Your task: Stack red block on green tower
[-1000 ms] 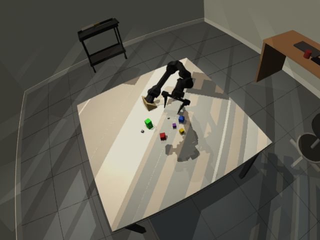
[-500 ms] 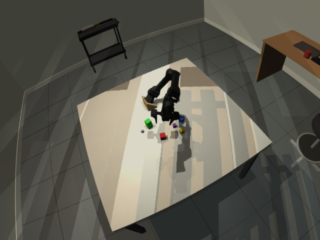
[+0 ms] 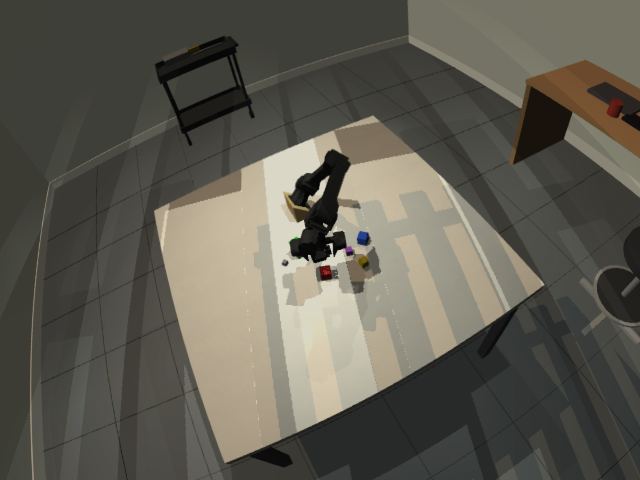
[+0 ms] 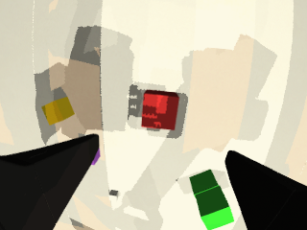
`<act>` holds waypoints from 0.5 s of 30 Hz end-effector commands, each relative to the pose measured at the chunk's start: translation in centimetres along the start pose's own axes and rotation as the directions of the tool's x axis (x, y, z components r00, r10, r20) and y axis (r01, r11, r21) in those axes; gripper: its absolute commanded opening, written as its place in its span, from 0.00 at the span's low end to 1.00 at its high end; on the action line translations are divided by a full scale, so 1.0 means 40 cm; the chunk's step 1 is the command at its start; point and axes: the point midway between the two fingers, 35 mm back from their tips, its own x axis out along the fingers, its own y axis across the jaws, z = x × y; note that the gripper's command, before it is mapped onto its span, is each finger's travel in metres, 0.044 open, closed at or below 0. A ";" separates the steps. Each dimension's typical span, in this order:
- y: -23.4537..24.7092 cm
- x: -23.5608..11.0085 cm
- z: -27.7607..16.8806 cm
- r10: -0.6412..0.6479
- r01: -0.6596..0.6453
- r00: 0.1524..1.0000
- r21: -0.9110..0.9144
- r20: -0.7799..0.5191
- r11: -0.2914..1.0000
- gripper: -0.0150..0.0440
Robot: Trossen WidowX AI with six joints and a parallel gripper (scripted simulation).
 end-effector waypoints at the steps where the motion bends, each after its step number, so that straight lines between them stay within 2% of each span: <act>1: 0.005 0.005 0.007 0.020 -0.020 1.000 -0.012 -0.007 1.000 1.00; 7: 0.010 0.017 0.012 0.020 -0.020 1.000 -0.012 -0.007 1.000 1.00; 15: 0.008 0.137 0.012 0.022 -0.022 1.000 -0.012 -0.007 1.000 1.00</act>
